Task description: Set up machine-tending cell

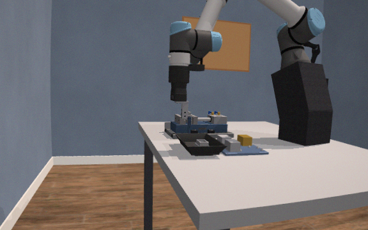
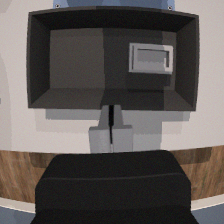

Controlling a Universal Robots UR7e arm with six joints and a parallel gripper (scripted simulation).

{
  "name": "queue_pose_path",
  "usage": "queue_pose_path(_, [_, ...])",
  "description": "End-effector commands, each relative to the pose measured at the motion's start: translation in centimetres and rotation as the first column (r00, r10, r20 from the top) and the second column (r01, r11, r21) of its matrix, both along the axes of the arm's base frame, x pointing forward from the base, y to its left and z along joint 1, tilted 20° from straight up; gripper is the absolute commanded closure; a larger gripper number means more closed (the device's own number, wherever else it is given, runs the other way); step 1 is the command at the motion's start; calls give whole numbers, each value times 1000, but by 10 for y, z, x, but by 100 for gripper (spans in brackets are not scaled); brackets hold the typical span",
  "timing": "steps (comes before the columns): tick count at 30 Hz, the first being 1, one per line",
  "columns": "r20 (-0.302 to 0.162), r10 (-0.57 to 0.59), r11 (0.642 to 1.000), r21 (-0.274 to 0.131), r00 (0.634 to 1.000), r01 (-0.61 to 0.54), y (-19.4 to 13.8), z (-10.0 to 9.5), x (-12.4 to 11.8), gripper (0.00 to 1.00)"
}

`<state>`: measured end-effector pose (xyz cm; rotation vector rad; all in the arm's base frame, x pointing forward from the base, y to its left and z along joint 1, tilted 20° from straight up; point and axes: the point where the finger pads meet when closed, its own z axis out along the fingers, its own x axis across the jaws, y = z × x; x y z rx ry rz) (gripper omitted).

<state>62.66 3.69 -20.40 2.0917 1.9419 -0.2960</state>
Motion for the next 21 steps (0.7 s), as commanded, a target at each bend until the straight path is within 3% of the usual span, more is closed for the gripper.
queue_pose_path(1, [2, 1, 1000, 0, 1000, -1, -1, -2, 1, 100])
queue_pose_path(21, [2, 1, 1000, 0, 1000, -1, -1, -4, 1, 100])
